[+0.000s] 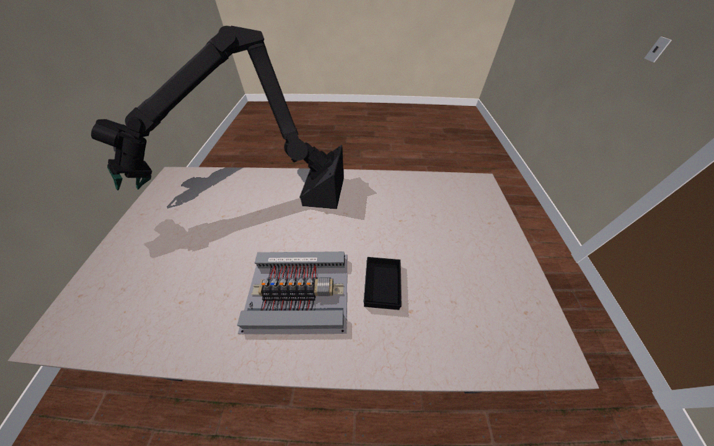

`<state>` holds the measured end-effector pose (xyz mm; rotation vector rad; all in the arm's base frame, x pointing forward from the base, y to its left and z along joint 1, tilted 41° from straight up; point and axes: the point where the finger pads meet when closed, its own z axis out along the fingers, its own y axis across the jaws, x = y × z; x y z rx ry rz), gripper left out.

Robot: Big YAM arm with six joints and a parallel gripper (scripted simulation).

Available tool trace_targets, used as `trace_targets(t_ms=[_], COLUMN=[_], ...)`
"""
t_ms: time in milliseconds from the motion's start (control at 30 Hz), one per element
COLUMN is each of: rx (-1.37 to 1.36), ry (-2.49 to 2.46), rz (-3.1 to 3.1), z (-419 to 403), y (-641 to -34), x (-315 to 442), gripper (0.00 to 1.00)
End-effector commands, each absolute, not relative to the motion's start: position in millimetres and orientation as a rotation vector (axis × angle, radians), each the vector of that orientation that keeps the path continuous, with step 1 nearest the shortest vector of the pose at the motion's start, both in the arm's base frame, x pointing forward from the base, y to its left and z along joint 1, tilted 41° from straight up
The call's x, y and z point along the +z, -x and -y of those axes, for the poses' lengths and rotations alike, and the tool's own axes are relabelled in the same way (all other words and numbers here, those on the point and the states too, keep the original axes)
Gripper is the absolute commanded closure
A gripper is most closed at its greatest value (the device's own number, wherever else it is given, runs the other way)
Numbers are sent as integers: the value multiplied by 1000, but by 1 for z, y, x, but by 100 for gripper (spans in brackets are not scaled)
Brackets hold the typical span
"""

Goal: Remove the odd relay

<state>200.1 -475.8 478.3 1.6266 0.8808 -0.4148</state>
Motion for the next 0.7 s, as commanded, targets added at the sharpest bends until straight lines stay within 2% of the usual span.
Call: trace_targets(t_ms=[0,233,300,667], rx=[-409,-354,-354,-265], ry=[-1501,-1344,-1344,-1040], rz=[-958,-1122,-1122,-1337], z=[452,417,417,337], y=[-229,-293,-293,-385], x=[502,501,501,503], gripper=[41,41,41,41])
